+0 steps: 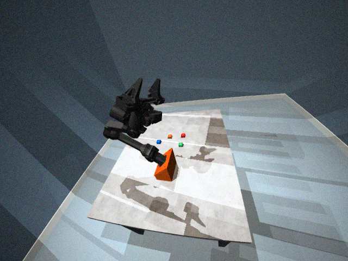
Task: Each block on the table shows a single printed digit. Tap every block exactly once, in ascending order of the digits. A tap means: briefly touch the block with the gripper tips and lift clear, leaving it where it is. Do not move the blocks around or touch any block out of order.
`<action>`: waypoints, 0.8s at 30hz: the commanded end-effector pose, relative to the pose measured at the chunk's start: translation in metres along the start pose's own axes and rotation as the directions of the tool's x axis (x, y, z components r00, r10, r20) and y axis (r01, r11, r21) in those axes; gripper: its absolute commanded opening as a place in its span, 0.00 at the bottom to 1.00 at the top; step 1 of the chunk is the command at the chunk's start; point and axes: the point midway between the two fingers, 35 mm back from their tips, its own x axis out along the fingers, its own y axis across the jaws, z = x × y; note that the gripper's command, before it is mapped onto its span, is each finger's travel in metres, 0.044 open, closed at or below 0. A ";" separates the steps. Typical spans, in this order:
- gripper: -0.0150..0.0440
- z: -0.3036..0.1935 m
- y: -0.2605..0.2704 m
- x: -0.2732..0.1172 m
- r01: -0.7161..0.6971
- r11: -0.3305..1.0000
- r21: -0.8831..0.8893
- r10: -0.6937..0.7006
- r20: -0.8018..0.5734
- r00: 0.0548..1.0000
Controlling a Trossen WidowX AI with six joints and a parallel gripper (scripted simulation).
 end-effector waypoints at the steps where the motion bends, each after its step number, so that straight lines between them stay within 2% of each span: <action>1: 0.93 0.001 -0.003 0.001 0.010 1.000 -0.010 -0.010 0.006 1.000; 5: 0.93 0.027 -0.072 0.020 0.236 0.948 -0.215 -0.214 0.117 0.970; 8: 0.93 0.041 -0.121 0.023 0.400 0.848 -0.348 -0.356 0.185 0.916; 13: 0.93 0.059 -0.184 0.016 0.587 0.621 -0.520 -0.531 0.272 0.802; 19: 0.93 0.074 -0.245 -0.004 0.685 0.298 -0.665 -0.687 0.349 0.637; 24: 0.93 0.083 -0.290 -0.029 0.660 0.018 -0.751 -0.784 0.399 0.475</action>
